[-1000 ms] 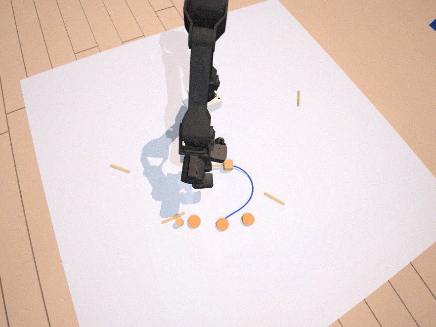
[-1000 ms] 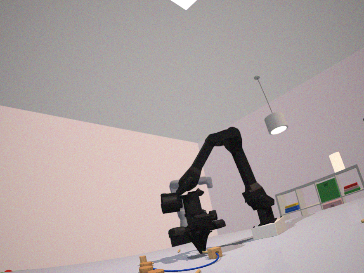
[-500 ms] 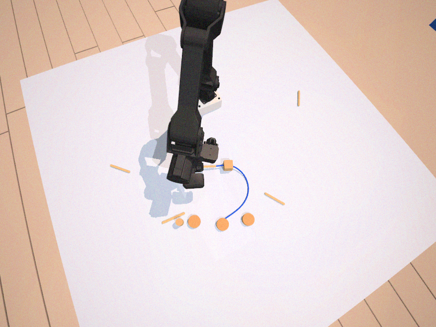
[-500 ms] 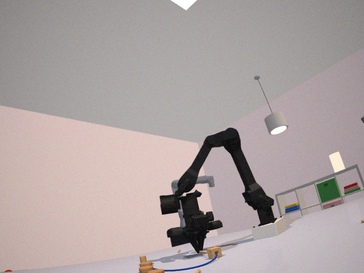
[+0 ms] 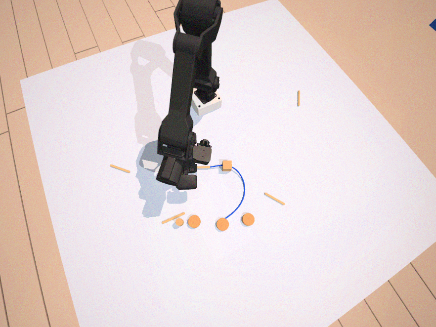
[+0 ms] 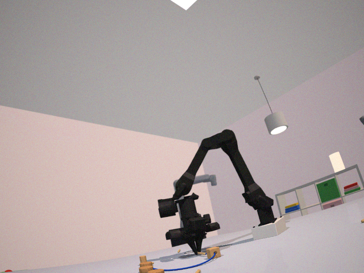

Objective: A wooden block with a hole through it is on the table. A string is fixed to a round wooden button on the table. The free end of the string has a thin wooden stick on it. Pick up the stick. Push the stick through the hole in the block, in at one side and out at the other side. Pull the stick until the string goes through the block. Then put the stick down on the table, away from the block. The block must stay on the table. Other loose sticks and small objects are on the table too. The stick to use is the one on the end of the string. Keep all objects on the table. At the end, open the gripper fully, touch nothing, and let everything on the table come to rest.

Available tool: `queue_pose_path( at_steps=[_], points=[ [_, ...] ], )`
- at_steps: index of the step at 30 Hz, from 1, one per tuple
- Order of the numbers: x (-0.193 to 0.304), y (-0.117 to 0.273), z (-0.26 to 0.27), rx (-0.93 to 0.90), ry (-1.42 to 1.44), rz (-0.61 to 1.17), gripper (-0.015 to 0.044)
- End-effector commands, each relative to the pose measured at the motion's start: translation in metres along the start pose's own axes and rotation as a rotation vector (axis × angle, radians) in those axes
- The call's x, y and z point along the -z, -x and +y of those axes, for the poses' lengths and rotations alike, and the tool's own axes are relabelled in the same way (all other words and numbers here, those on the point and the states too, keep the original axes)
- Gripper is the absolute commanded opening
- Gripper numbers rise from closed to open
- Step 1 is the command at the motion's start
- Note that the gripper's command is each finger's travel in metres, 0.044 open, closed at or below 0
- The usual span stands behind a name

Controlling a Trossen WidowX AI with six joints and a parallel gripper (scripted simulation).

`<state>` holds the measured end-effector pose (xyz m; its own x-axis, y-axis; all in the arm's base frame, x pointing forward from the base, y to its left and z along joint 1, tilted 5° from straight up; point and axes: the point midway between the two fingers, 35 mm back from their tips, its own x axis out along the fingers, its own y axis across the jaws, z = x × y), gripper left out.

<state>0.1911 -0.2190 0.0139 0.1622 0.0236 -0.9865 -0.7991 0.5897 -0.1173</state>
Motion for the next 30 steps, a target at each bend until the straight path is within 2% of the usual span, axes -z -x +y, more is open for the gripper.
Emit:
queue_pose_path(
  at_steps=[1,3,11,16,21,27,30],
  points=[
    [0.004,-0.005,0.0,-0.012,0.001,-0.004,0.0],
    [0.004,-0.005,0.0,-0.012,0.001,-0.004,0.0],
    [0.002,0.007,-0.001,-0.009,-0.004,-0.003,0.021],
    [-0.004,0.075,-0.001,-0.008,-0.003,-0.002,0.021],
    [-0.004,0.077,-0.001,-0.008,-0.003,-0.002,0.021],
    [-0.003,0.076,-0.005,0.007,-0.006,0.003,0.0368],
    [-0.005,0.094,-0.005,0.005,-0.006,0.002,0.044]
  ],
)
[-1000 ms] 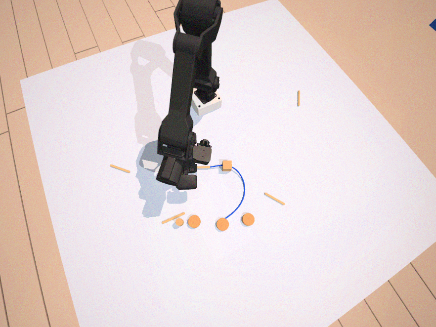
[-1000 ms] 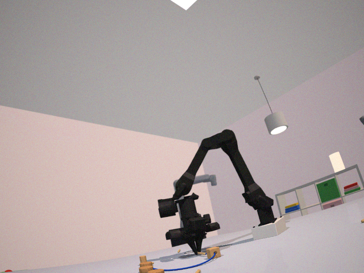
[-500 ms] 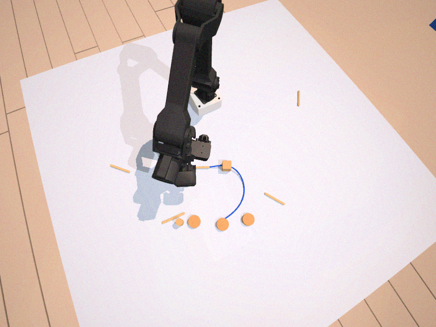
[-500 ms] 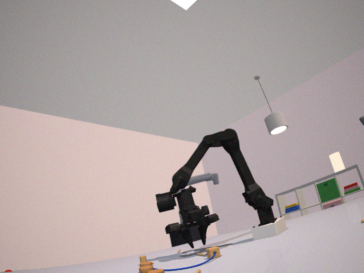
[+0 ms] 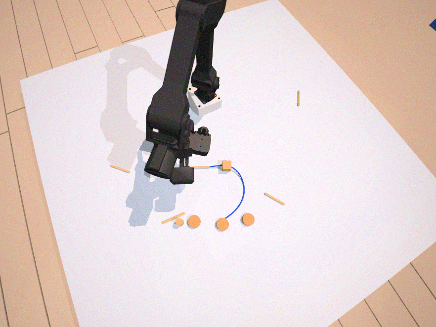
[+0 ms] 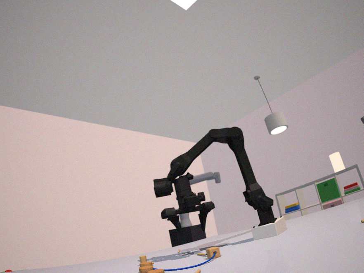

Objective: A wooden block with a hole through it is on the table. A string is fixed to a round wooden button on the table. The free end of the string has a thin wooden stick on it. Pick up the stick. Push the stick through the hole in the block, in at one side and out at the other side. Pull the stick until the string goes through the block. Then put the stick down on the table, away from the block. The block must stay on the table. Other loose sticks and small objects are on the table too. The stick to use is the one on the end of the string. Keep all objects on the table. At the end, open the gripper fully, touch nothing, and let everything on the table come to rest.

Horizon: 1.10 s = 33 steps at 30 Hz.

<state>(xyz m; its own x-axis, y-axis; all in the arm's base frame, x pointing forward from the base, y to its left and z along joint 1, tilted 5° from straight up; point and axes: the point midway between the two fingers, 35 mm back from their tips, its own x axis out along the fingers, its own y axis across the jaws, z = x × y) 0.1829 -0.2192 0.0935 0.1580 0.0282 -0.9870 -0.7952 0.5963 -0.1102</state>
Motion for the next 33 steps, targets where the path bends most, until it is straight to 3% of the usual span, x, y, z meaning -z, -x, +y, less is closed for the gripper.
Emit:
queue_pose_path(
  at_steps=[1,33],
  points=[
    [-0.0014,0.0201,-0.0013,0.01,0.002,0.003,0.044],
    [-0.001,0.0188,-0.0022,0.009,-0.002,0.003,0.044]
  ],
)
